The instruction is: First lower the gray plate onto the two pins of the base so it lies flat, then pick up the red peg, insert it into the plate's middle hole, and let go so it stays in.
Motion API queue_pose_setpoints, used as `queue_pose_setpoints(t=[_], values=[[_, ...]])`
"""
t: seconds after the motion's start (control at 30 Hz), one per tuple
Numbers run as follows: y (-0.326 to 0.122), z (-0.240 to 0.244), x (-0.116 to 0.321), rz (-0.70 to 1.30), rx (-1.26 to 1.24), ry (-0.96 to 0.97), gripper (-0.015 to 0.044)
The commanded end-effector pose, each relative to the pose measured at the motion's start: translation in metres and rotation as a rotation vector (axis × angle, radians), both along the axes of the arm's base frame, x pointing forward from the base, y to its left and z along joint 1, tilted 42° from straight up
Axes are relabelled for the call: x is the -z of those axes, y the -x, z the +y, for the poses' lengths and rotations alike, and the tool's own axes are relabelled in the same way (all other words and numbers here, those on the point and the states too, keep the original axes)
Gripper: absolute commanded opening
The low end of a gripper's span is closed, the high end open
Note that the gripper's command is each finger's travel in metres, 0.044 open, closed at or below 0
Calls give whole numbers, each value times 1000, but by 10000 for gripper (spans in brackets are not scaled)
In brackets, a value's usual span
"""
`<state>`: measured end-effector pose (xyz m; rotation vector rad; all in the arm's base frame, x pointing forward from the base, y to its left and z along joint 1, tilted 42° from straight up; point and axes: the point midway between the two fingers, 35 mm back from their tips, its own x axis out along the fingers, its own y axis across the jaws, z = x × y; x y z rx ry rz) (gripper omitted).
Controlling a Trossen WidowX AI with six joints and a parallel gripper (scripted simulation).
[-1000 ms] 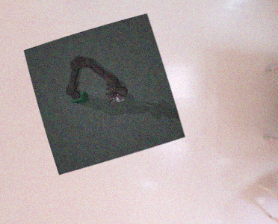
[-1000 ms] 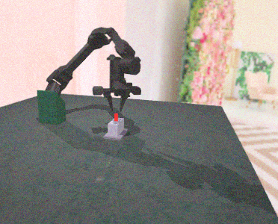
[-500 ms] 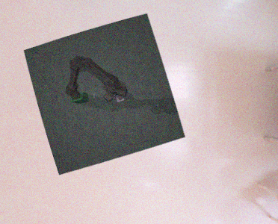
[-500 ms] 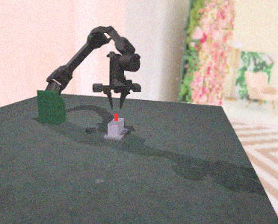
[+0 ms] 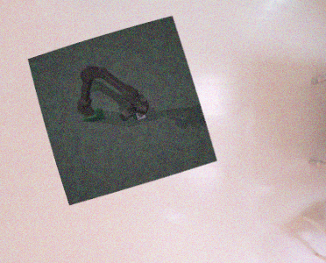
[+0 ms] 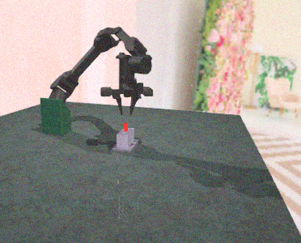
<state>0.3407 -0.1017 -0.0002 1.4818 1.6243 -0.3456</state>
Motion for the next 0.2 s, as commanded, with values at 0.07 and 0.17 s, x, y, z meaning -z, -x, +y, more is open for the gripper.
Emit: queue_pose_setpoints(t=[0.07, 0.17], values=[[0, -3, -4, -3, -5, 6, 150], [1, -4, -6, -3, -5, 6, 150]])
